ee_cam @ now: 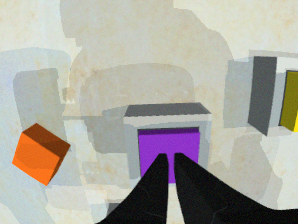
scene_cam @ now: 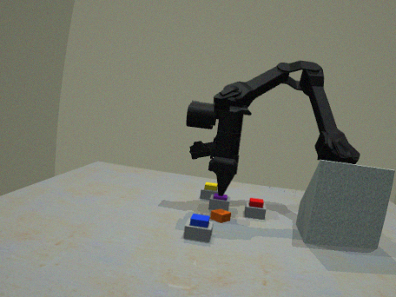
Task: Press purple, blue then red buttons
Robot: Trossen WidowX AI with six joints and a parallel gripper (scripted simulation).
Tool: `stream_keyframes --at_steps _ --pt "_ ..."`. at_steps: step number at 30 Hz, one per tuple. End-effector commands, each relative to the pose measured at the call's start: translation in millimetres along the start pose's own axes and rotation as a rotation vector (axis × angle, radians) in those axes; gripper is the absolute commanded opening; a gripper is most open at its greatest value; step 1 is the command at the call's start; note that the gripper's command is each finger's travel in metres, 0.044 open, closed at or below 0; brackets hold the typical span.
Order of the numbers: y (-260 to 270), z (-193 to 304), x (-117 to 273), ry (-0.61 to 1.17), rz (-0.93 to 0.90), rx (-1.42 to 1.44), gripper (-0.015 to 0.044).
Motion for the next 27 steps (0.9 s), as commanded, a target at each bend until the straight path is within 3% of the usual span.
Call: stream_keyframes --at_steps 1,13,18,22,27 --pt "0 0 -1 0.001 0.002 0.007 0.0020" --pt "1 0 35 0.001 0.000 0.007 0.0020" --pt "1 -1 91 0.002 -0.003 0.008 0.0020" --pt "1 0 94 0.002 -0.002 0.008 0.0020" --pt "54 -18 98 -0.001 -0.019 0.010 0.0020"
Point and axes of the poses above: the point midway between the two fingers, 35 mm back from their tips, its own x axis back along the fingers, its own y axis across the jaws, z = x × y, the point moved 6 cm from there along x, back along the fingers, and after that the axes turned 3 degrees about -x, right-handed, at the moved point
